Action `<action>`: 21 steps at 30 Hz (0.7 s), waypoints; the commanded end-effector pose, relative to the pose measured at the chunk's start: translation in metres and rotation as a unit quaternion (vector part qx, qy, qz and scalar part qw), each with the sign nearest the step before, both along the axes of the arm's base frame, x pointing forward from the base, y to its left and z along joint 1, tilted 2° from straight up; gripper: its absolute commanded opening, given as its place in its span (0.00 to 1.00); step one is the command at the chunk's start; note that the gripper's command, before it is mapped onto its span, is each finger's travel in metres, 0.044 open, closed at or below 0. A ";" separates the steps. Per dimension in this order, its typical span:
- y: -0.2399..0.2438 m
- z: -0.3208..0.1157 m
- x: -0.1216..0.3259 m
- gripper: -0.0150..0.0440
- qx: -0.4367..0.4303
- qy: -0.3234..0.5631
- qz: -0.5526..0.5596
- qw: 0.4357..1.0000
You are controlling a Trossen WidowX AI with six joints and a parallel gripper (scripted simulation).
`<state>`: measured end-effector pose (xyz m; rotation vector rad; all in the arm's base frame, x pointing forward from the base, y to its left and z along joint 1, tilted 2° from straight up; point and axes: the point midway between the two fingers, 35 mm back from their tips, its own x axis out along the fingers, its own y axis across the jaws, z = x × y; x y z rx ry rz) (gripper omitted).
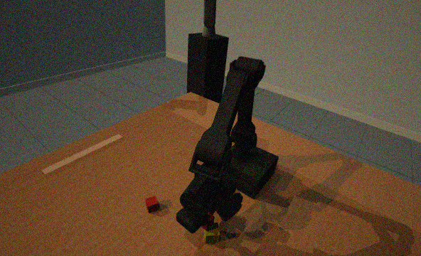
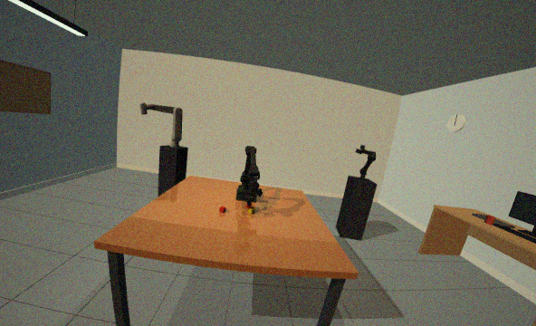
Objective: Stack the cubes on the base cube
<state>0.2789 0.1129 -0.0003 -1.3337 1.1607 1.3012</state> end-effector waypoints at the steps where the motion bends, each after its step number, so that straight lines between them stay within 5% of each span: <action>1: 0.000 0.000 0.000 0.48 0.002 0.000 0.002 1.000; 4: 0.000 0.000 0.000 0.60 0.002 0.000 0.002 1.000; 21: 0.001 0.025 0.000 0.60 0.000 0.000 0.000 1.000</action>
